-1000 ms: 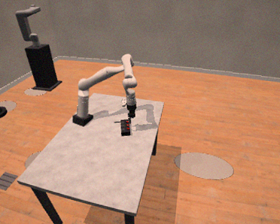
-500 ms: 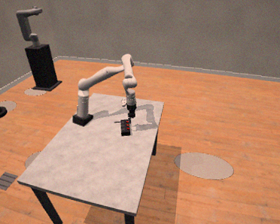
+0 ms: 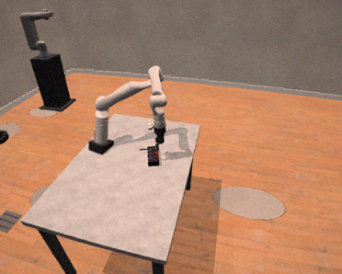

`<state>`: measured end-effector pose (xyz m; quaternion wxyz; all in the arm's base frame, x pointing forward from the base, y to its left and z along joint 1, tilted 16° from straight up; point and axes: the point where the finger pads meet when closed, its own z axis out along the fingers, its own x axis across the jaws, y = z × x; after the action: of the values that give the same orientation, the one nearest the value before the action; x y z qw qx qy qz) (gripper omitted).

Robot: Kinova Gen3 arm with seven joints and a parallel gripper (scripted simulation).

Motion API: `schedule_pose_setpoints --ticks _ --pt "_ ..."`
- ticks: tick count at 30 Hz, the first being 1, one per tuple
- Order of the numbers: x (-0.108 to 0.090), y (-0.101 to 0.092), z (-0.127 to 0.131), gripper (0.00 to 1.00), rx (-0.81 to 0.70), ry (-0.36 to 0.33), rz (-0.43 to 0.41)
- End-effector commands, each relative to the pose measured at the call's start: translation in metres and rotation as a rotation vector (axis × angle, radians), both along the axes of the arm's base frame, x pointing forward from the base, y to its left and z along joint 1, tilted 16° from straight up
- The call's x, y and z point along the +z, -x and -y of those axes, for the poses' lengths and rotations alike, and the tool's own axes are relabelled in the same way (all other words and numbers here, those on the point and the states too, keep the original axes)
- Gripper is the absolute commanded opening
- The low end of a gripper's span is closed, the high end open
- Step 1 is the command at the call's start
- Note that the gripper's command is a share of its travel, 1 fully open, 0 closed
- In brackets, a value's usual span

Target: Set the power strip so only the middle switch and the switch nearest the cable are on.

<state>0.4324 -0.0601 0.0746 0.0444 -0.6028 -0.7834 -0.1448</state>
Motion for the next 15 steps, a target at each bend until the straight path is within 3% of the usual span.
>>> schedule_pose_setpoints --ticks 1,5,7,15 --pt "0.018 0.014 0.009 1.00 -0.063 0.003 -0.019" --pt "0.054 0.054 0.024 1.00 -0.230 0.001 -0.091" --pt "0.063 0.065 0.026 1.00 -0.277 -0.001 -0.110" --pt "0.065 0.067 0.027 1.00 -0.287 -0.002 -0.114"
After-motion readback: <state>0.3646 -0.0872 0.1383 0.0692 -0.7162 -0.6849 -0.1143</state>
